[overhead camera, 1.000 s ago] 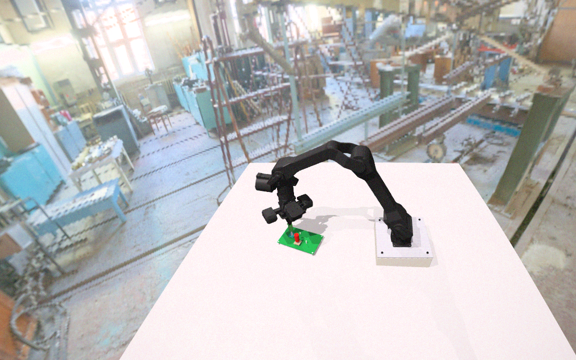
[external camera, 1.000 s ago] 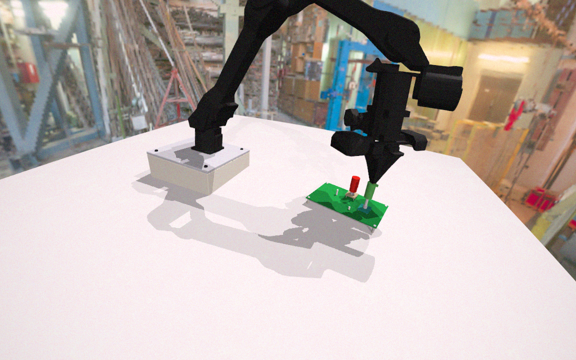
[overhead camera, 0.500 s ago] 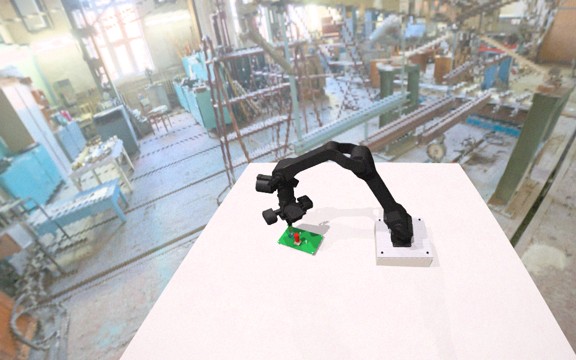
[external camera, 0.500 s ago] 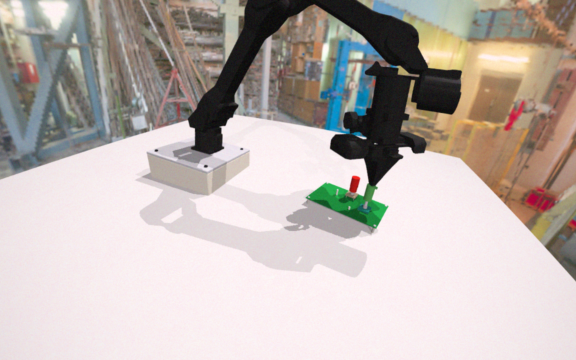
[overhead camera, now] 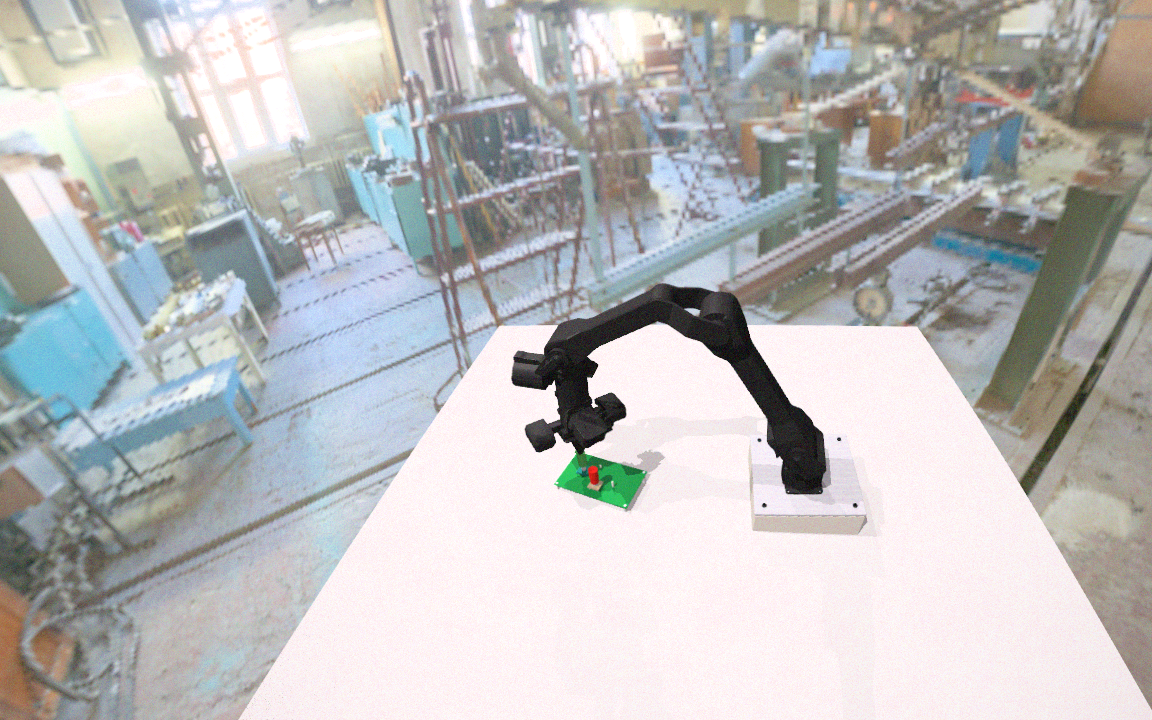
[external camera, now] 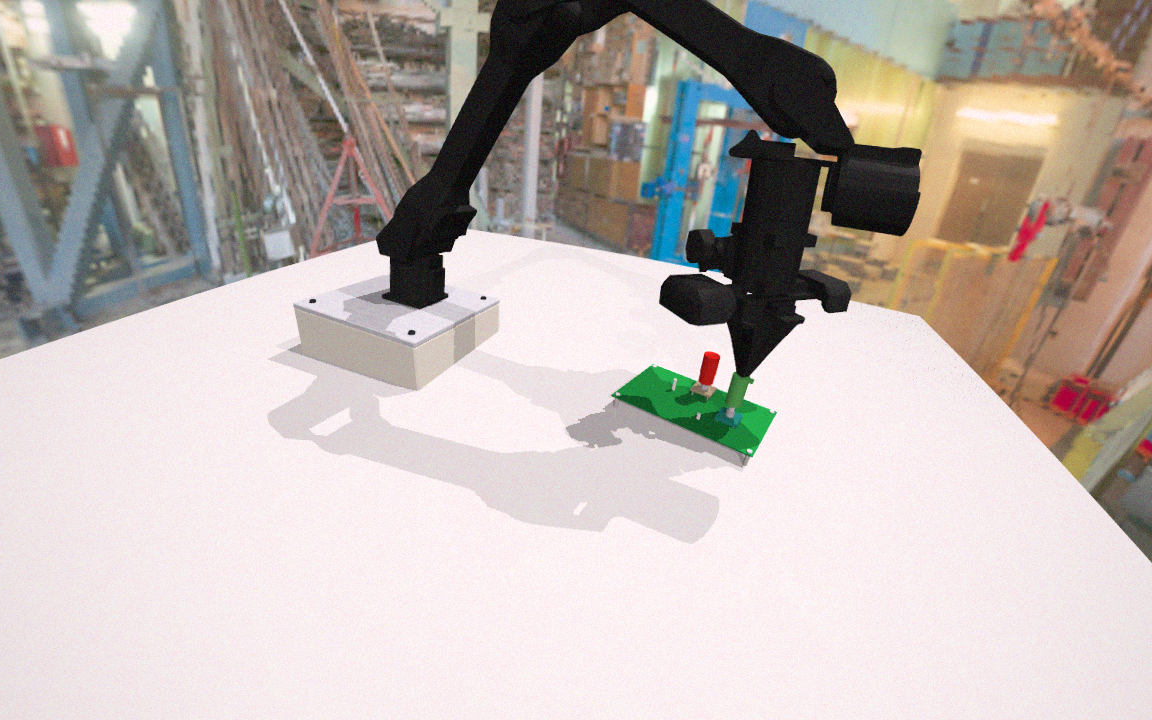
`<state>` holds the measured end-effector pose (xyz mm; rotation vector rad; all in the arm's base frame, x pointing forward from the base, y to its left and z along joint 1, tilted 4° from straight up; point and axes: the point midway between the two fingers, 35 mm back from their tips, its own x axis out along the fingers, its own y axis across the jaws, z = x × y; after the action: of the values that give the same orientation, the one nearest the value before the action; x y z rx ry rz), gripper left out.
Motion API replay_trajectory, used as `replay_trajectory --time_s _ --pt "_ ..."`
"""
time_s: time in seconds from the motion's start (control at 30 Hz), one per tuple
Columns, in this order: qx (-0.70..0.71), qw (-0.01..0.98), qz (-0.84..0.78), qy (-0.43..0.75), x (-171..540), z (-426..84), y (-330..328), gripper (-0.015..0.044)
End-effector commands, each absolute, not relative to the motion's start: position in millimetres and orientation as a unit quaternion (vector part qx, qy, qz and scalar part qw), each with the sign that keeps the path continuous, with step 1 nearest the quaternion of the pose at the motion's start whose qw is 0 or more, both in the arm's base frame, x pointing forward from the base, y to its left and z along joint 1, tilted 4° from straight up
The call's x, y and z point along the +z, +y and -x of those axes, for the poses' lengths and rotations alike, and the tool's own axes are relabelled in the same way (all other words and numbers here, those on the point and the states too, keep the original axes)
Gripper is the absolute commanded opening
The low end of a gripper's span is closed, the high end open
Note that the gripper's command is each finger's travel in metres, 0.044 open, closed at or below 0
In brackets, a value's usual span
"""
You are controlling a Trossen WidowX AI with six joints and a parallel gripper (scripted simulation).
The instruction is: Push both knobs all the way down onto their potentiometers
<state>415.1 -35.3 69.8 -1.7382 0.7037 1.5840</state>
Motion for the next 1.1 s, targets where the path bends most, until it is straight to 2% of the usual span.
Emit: replay_trajectory --time_s 0.0,1.07 --pt "0.616 0.333 0.659 0.274 41.4 -420.3 -34.5 0.0000" --pt "0.616 0.333 0.659 0.274 38.0 -420.6 -34.4 0.0000"
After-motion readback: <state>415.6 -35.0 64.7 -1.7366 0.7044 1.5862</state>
